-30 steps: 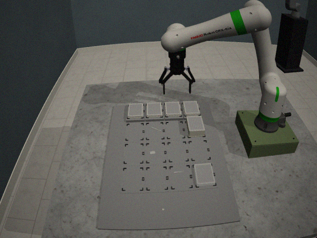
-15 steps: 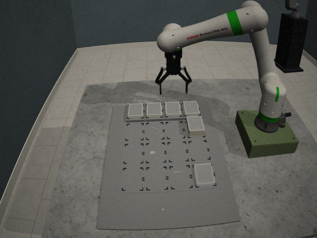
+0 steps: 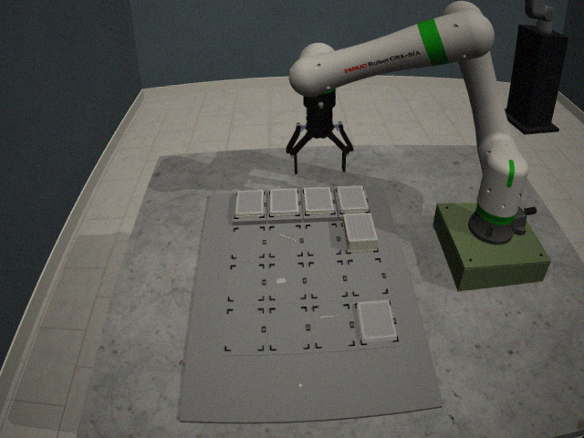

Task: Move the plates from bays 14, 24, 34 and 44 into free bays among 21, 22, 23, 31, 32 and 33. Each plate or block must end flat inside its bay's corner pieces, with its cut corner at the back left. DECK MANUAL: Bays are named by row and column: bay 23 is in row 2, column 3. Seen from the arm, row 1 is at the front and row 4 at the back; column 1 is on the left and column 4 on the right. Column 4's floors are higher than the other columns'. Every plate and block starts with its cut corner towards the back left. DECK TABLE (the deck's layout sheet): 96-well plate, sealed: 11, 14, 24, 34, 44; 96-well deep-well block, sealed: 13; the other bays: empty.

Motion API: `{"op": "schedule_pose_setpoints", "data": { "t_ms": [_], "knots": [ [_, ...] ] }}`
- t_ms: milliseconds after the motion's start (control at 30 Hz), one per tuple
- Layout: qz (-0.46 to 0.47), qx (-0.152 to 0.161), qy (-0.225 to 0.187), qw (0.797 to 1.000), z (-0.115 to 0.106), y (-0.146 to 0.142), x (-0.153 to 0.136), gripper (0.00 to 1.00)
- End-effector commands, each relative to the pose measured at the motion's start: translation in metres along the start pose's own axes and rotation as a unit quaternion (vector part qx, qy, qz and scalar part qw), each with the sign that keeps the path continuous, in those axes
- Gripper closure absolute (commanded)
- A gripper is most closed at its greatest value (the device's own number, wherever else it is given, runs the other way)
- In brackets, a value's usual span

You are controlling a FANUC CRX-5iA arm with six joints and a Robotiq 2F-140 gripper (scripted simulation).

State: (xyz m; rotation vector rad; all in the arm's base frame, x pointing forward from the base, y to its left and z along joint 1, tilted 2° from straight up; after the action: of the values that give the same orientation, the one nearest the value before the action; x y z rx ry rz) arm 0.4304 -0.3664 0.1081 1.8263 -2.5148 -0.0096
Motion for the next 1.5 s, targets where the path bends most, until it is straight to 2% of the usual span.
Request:
{"op": "schedule_pose_setpoints", "data": {
  "t_ms": [0,600,1467],
  "knots": [
    [0.0,0.001,0.001,1.0,-0.001,-0.001,0.0,0.0],
    [0.0,0.001,0.001,1.0,-0.001,-0.001,0.0,0.0],
    [0.0,0.001,0.0,1.0,0.007,0.01,-0.087,0.0]
  ]
}}
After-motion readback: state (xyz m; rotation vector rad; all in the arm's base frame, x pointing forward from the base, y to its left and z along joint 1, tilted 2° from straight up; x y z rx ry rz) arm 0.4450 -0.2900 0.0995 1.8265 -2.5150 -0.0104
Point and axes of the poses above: the point where the finger pads meet when closed, its own z axis out along the fingers, its own y axis across the jaws, x = y × z, the point moved 7 cm from there along -z, back along the fingers, and after that the axes turned 7 degrees about z, right-handed, at the moved point
